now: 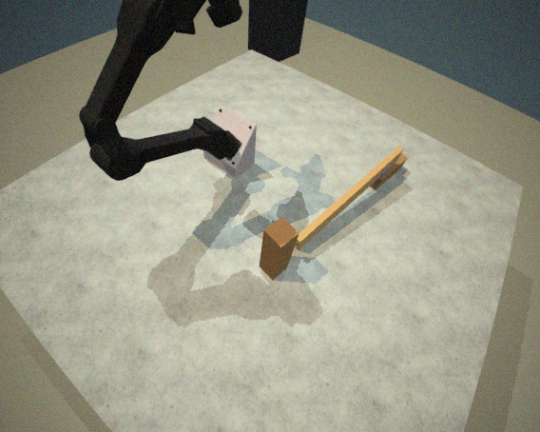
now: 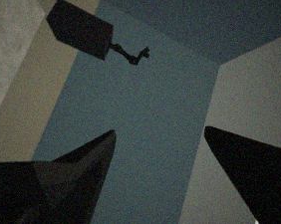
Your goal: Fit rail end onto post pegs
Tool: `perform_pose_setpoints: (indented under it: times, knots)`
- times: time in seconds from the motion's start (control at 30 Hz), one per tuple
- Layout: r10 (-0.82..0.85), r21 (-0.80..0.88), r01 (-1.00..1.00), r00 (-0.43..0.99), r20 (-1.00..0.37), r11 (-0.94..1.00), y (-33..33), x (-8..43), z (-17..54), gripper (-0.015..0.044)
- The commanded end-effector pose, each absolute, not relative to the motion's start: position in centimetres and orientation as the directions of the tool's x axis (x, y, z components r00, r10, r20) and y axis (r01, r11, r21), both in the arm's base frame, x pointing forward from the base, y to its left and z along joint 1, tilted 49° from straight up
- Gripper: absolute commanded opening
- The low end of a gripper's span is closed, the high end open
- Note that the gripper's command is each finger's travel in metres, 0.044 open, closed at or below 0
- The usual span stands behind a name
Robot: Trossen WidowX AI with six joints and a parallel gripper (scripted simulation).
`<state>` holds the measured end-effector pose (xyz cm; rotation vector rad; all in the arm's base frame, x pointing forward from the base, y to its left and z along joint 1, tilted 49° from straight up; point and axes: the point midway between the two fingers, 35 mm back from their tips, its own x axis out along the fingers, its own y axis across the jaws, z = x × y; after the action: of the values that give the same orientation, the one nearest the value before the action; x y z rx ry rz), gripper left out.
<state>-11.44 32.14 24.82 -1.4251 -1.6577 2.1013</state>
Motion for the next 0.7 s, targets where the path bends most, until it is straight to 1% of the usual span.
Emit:
perform_pose_setpoints:
  times: [0.0,0.03,0.13,0.27,0.37,0.53,0.67]
  knots:
    - [0.589,-0.805,0.435,-0.55,-0.592,-0.404,32.2,-11.3,24.8,0.0426]
    - [0.593,-0.8,0.428,-0.538,-0.6,-0.421,32.4,-11.0,24.6,0.044]
    - [0.611,-0.76,0.374,-0.452,-0.65,-0.532,33.5,-8.4,23.2,0.044]
    - [0.604,-0.653,0.198,-0.257,-0.754,-0.731,35.0,-2.3,20.3,0.044]
    - [0.559,-0.565,0.039,-0.113,-0.822,-0.824,35.2,2.6,18.2,0.044]
    - [0.414,-0.424,-0.246,0.095,-0.905,-0.872,33.6,10.6,14.9,0.044]
    - [0.248,-0.324,-0.474,0.217,-0.944,-0.819,30.9,16.4,12.7,0.044]
